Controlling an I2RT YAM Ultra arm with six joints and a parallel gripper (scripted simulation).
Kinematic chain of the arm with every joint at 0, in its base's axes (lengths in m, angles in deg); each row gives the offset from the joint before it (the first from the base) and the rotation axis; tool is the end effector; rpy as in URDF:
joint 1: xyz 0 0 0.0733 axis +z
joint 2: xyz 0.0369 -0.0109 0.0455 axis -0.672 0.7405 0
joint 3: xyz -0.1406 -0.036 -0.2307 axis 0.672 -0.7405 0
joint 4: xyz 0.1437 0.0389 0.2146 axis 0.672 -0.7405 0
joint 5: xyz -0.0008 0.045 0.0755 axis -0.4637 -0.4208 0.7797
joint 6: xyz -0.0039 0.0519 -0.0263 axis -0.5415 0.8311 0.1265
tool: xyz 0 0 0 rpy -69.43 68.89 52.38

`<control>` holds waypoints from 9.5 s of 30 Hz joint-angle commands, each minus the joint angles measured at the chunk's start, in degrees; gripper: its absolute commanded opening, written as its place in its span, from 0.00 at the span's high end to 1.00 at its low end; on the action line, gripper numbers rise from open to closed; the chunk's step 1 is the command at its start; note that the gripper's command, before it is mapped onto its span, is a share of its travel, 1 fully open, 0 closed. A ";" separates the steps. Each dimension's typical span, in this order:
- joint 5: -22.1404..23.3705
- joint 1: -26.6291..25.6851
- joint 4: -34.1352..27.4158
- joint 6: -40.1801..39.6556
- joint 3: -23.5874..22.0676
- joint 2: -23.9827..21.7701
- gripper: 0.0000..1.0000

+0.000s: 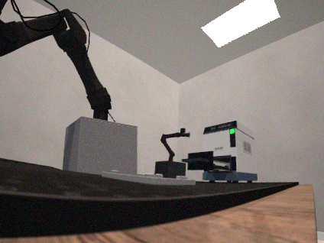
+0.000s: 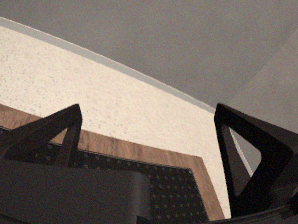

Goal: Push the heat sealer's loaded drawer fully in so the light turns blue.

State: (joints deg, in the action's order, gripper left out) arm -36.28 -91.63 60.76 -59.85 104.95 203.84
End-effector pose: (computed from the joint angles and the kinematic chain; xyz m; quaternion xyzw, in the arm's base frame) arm 0.3629 -0.3787 0.1147 -0.2095 0.6723 -0.2962 0.6453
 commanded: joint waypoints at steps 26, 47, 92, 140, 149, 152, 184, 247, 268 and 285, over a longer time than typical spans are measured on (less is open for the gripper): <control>-1.56 4.05 -4.47 2.17 1.02 -3.73 0.55; -3.97 10.85 -14.82 5.08 1.40 -6.52 0.55; -9.77 25.34 -35.24 10.72 2.14 -11.71 0.55; -16.51 40.63 -54.79 16.66 2.33 -16.87 0.55; -16.69 43.61 -59.95 17.65 3.10 -17.75 0.55; -18.23 44.48 -59.56 18.20 2.26 -18.20 0.55; -23.44 56.08 -73.84 22.85 1.99 -22.17 0.55; -34.13 80.03 -101.90 33.05 -2.43 -31.03 0.55; -38.71 89.43 -115.27 36.10 1.32 -33.27 0.55; -41.54 96.82 -122.43 40.01 -1.09 -37.26 0.55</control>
State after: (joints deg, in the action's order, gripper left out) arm -76.52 3.73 -59.21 -21.19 101.74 169.15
